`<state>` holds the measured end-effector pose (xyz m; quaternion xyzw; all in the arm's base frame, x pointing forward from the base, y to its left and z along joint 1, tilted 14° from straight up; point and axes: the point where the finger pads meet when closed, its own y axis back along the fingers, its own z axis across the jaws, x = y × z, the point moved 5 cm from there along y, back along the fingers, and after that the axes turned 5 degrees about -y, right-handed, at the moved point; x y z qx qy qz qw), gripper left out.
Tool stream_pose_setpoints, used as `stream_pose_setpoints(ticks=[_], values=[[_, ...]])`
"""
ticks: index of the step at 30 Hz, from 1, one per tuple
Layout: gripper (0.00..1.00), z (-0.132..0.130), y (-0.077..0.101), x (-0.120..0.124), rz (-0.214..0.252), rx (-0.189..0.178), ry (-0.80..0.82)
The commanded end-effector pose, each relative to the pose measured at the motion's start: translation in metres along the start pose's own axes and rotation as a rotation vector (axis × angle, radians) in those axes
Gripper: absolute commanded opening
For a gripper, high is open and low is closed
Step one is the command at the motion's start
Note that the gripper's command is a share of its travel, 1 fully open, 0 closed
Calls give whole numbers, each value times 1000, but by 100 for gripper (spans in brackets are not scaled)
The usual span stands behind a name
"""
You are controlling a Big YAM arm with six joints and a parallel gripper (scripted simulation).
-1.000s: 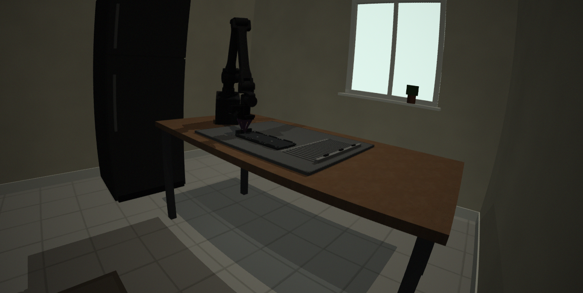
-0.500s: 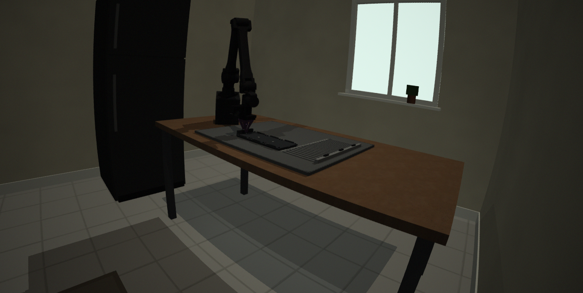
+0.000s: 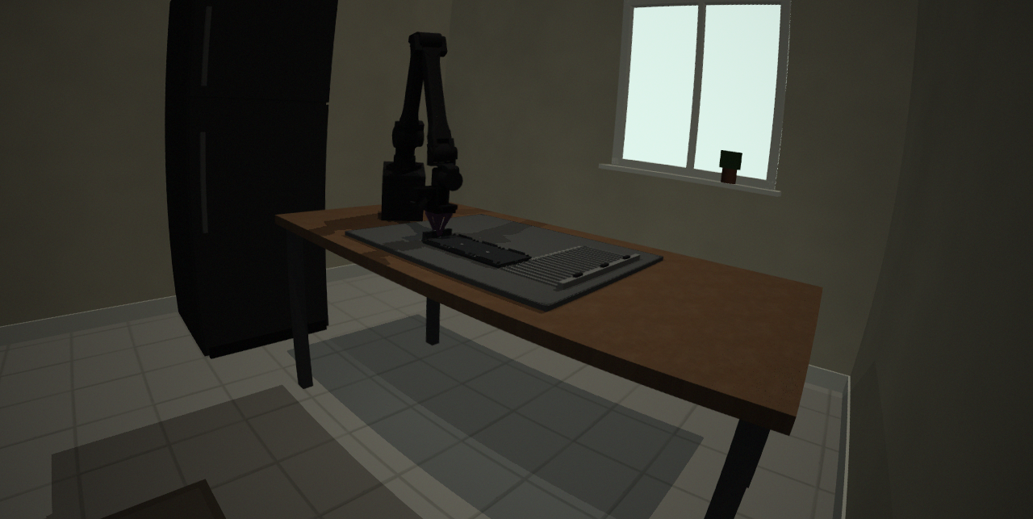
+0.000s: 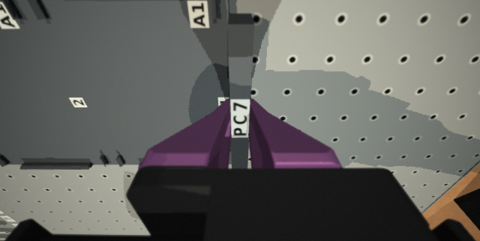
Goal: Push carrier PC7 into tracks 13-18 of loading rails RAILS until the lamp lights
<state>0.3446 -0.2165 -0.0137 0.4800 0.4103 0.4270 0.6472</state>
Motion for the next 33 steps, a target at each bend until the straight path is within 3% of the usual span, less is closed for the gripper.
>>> stream_pose_setpoints(ticks=[1, 33], values=[[0, 26, 1, 3, -4, -29, 9], [0, 56, 2, 6, -3, -39, 6]])
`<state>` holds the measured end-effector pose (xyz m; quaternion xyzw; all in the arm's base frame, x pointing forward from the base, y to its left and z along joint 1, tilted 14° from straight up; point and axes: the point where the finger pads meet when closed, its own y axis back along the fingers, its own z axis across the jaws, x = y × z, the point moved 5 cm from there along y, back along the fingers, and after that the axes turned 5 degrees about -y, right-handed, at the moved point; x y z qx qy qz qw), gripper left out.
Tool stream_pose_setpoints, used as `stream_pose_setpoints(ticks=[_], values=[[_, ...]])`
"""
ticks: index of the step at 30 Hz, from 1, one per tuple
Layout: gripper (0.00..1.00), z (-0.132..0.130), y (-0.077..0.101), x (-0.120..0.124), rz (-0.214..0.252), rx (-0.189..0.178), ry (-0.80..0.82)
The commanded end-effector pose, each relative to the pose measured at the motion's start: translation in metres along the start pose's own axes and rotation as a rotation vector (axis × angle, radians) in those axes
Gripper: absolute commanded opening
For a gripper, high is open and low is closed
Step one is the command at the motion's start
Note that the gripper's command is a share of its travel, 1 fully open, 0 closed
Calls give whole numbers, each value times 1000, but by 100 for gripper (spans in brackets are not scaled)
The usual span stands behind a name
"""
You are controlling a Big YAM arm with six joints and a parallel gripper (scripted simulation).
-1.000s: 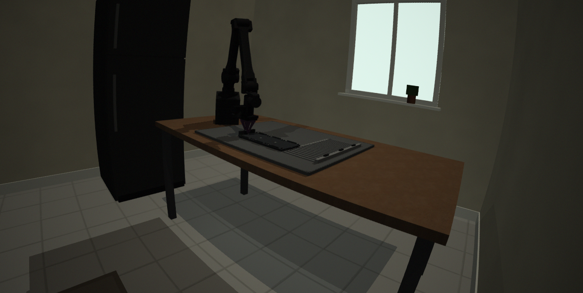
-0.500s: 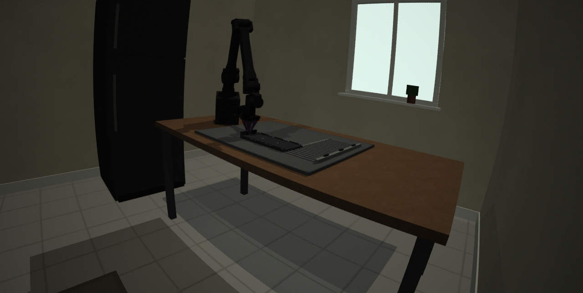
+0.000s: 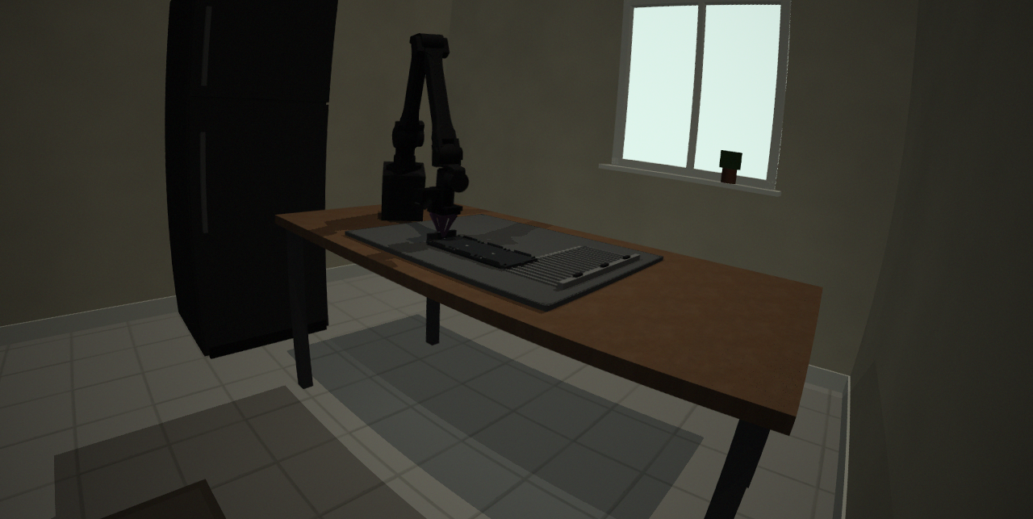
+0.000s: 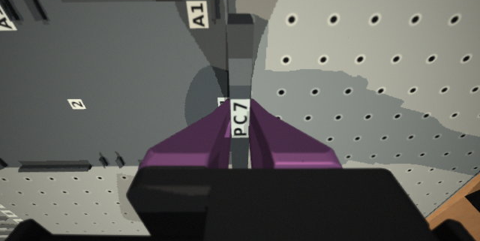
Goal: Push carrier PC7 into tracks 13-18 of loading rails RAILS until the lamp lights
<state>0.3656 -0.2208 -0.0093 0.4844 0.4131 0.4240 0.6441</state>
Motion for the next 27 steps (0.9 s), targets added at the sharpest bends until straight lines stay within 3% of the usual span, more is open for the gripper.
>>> stream_pose_setpoints(ticks=[1, 4, 27], values=[[0, 37, 2, 4, -5, -63, 6], [0, 38, 2, 5, -2, -52, 7], [0, 62, 4, 7, -4, -65, 6]])
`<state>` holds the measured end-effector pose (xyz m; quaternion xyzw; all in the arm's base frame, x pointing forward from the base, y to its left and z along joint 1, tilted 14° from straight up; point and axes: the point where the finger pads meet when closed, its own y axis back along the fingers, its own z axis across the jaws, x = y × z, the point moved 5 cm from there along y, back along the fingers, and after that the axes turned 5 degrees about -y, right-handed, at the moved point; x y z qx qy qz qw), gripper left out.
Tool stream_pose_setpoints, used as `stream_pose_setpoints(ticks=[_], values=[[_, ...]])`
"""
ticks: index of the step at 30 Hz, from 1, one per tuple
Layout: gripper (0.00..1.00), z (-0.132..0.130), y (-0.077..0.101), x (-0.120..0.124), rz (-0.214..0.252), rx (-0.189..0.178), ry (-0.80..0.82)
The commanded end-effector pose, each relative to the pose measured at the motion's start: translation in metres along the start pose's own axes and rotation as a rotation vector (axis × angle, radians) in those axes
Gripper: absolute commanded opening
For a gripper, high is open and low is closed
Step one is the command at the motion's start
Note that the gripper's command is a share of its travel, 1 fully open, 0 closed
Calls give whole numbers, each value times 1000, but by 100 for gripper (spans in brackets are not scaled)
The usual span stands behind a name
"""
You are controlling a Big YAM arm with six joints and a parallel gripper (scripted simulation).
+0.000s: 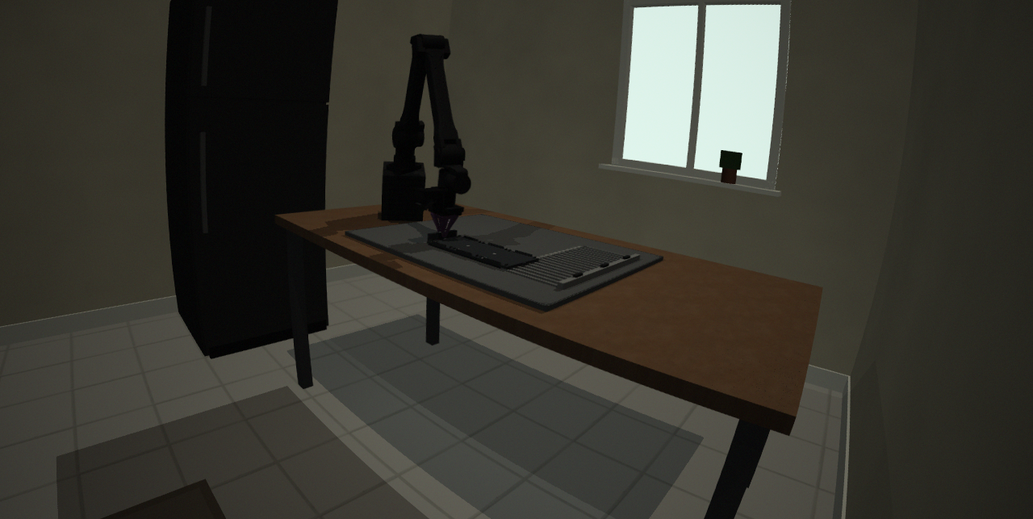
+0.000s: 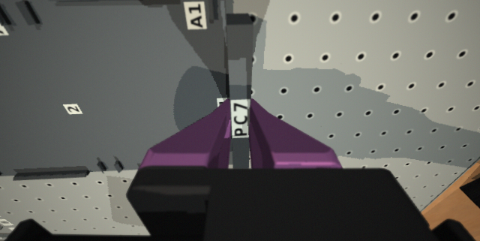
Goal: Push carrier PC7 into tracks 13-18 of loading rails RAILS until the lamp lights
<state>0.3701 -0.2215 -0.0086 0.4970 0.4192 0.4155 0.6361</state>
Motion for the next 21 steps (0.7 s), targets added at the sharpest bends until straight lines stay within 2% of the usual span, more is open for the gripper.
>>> stream_pose_setpoints(ticks=[1, 8, 12, 21], values=[[0, 58, 6, 7, -4, -101, 10], [0, 63, 6, 6, -6, -101, 8], [0, 63, 6, 8, -2, -79, 12], [0, 75, 7, 9, -5, -91, 11]])
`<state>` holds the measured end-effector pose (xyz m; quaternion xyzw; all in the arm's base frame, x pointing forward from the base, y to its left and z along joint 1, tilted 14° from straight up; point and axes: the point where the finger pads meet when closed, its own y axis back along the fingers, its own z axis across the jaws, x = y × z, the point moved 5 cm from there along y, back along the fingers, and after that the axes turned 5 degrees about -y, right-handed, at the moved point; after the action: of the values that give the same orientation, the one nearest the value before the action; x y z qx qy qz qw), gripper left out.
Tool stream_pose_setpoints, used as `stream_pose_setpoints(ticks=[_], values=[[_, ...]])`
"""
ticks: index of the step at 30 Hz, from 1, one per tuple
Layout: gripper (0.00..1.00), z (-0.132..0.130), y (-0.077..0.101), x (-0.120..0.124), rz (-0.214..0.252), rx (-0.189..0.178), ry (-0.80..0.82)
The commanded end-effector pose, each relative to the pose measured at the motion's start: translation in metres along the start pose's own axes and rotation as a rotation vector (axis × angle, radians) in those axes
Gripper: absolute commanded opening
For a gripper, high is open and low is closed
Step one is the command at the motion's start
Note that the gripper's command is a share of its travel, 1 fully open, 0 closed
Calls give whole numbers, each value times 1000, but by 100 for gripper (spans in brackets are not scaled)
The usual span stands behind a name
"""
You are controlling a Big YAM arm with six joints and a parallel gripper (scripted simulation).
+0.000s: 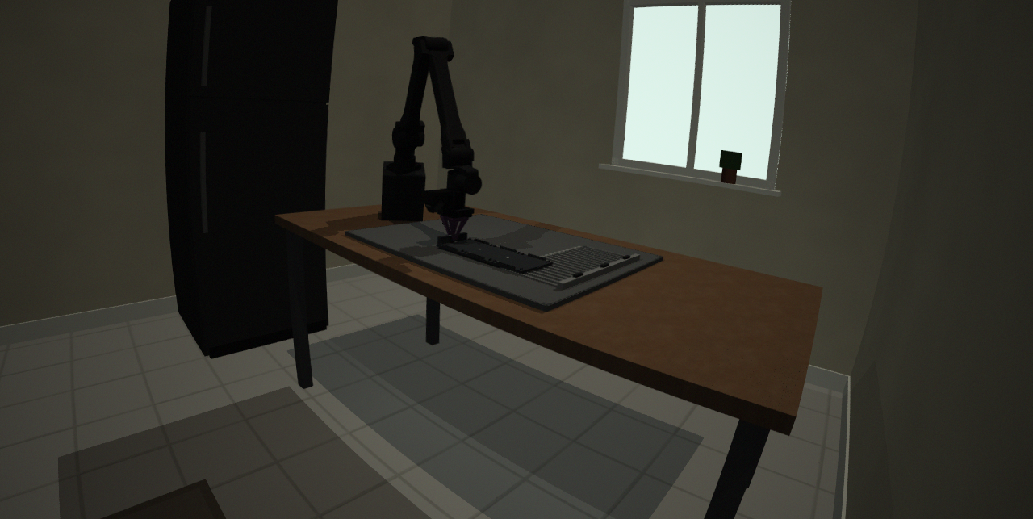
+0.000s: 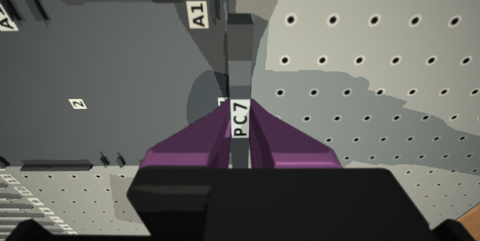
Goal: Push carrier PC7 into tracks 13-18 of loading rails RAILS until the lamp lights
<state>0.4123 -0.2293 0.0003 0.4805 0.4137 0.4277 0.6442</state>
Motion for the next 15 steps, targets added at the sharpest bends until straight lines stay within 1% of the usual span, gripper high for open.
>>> stream_pose_setpoints(ticks=[1, 3, 4, 7, 9, 12, 15], values=[[0, 33, 3, 4, -6, -48, -1], [0, 33, 3, 4, -6, -48, -1], [0, 36, 3, 4, -7, -59, -2], [0, 36, 3, 5, -5, -45, -1], [0, 39, 4, 5, -6, -49, -1], [0, 41, 4, 5, -5, -44, -1], [0, 44, 4, 6, -6, -47, -1]])
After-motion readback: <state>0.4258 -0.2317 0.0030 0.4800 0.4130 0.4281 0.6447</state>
